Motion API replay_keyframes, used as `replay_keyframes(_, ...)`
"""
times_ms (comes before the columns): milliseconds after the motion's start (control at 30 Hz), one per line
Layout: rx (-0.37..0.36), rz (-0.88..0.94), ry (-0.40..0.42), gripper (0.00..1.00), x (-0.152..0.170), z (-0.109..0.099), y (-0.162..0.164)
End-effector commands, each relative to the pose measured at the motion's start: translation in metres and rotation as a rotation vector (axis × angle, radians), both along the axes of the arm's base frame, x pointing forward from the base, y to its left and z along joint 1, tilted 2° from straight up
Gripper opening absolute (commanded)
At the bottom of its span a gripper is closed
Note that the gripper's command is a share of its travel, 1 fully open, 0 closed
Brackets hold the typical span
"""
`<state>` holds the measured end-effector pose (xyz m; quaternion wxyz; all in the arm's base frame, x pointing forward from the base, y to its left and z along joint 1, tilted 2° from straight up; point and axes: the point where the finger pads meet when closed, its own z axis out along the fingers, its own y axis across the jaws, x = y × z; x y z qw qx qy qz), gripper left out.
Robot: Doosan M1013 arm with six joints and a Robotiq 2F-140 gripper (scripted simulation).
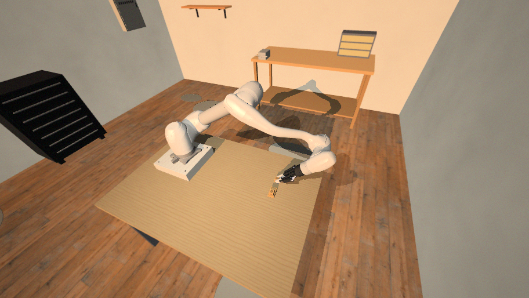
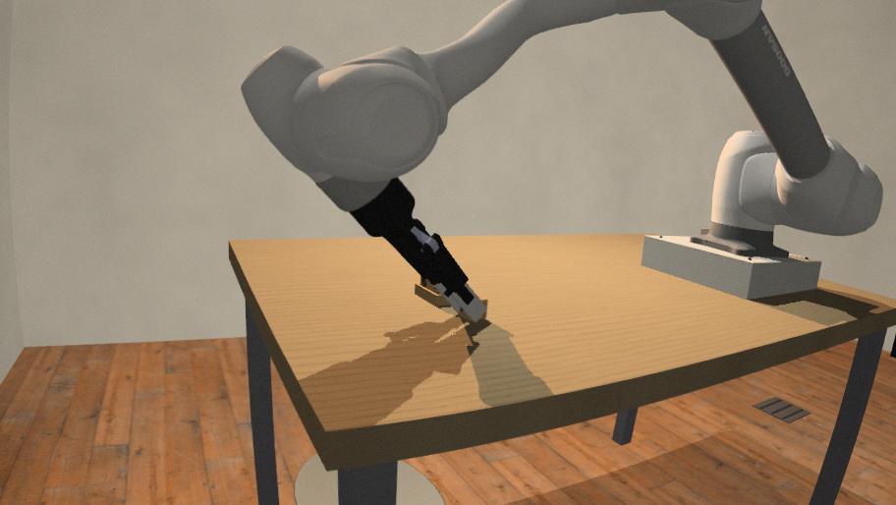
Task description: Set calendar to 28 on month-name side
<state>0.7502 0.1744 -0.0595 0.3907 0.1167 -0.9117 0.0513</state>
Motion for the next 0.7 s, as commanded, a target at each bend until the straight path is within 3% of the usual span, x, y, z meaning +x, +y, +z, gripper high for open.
replay_keyframes(0, -0.008, -0.001, 0.003, 0.24, -0.0026, -0.0038, -0.0006)
replay_keyframes(267, -0.008, -0.001, 0.003, 0.24, -0.0026, -0.0038, -0.0006)
replay_keyframes(667, -0.008, -0.001, 0.003, 0.33, -0.0026, -0.0038, -0.0006)
